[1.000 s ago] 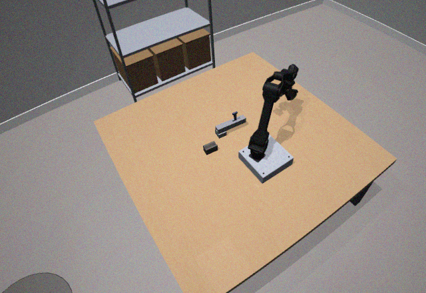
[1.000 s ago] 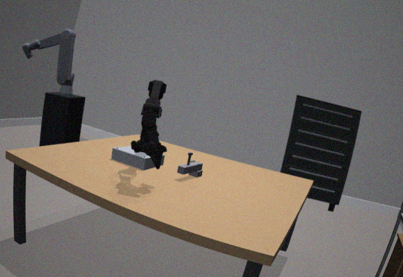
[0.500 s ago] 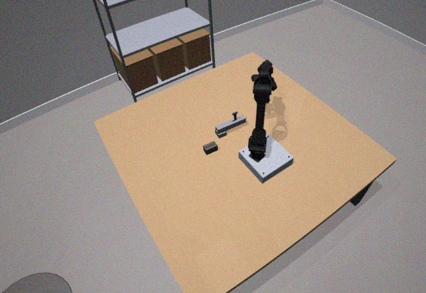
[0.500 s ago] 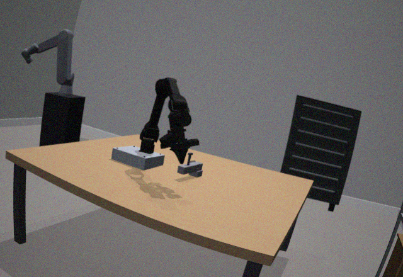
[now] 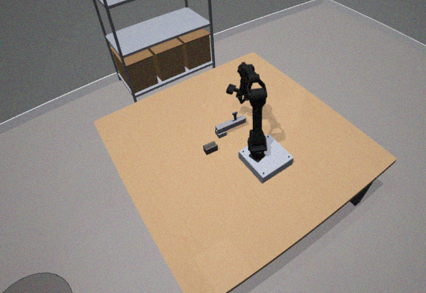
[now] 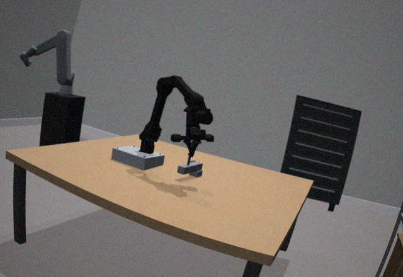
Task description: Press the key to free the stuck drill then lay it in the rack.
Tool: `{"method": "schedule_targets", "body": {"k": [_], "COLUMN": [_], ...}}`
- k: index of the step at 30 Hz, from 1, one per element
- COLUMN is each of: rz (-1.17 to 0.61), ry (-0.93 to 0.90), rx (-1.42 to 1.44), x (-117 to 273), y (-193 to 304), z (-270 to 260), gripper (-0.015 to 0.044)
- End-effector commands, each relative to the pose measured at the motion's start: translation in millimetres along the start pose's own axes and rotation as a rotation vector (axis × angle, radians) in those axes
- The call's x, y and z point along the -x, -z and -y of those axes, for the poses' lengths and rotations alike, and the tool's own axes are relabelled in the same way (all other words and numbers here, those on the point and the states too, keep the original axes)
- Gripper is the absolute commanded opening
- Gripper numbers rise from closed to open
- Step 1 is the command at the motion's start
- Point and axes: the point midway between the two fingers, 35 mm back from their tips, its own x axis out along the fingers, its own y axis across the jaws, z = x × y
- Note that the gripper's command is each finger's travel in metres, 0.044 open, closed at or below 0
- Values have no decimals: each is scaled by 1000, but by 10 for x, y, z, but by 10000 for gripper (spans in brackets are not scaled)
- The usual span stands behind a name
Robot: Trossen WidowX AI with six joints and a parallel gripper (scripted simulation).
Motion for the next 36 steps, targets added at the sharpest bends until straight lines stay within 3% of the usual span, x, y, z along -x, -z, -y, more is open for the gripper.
{"method": "schedule_targets", "body": {"k": [1, 4, 36], "rz": [-95, -118, -118], "ry": [100, 116, 116], "rx": [677, 830, 830], "x": [95, 125, -25], "y": [677, 818, 834], "z": [-179, -198, -175], "gripper": [0, 0, 0]}}
